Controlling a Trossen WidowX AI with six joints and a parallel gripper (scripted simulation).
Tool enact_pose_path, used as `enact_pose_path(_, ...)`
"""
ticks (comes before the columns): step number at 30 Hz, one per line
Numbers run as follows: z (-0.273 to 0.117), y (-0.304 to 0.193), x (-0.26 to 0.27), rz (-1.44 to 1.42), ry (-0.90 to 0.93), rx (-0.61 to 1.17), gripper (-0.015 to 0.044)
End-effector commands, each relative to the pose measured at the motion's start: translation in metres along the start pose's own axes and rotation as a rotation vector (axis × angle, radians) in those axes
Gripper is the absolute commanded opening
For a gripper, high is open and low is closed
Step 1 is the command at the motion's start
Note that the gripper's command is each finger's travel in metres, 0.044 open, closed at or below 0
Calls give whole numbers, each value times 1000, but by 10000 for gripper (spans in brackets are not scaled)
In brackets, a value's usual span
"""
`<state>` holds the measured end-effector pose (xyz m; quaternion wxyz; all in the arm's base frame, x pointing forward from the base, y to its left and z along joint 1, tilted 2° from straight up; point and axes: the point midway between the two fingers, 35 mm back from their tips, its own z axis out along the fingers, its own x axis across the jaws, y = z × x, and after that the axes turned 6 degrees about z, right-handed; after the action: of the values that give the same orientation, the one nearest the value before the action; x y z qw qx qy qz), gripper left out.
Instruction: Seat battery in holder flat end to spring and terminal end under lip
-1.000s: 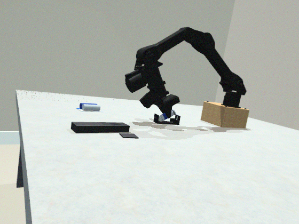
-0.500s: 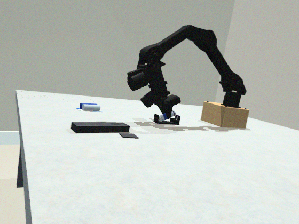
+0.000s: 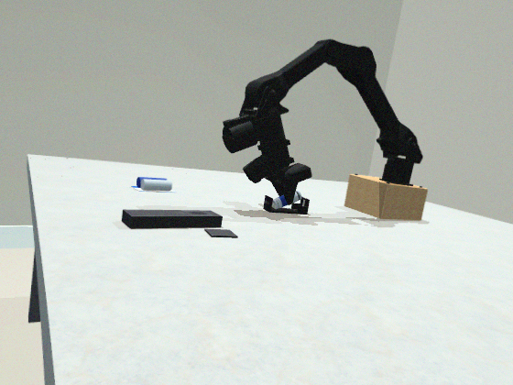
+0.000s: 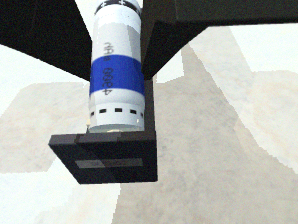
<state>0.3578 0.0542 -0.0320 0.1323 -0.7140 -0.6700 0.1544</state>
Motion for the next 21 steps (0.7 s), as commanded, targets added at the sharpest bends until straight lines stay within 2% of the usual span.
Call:
enact_pose_path(1,0,7,1,2,1,-43,84)
enact_pose_path(21,4,7,1,4,9,-124,84)
